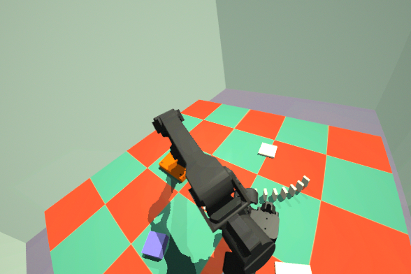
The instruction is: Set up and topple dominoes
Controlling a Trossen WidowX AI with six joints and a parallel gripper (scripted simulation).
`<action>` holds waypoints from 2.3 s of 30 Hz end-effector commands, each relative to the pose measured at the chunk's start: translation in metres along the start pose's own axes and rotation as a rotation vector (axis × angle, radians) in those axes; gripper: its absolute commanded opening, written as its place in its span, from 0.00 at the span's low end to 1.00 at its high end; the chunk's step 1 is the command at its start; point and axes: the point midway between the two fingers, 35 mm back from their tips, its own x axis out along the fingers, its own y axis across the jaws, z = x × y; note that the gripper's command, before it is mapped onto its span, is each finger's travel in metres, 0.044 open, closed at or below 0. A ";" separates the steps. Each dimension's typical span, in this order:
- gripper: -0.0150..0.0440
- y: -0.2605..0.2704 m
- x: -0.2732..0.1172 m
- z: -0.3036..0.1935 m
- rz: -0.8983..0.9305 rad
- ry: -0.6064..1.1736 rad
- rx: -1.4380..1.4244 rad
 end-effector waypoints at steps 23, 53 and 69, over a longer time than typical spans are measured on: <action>0.44 -0.025 0.016 0.000 0.027 -0.479 0.094; 0.44 -0.004 -0.007 -0.033 0.081 -0.943 -0.012; 0.44 0.020 -0.022 -0.062 0.094 -1.096 -0.129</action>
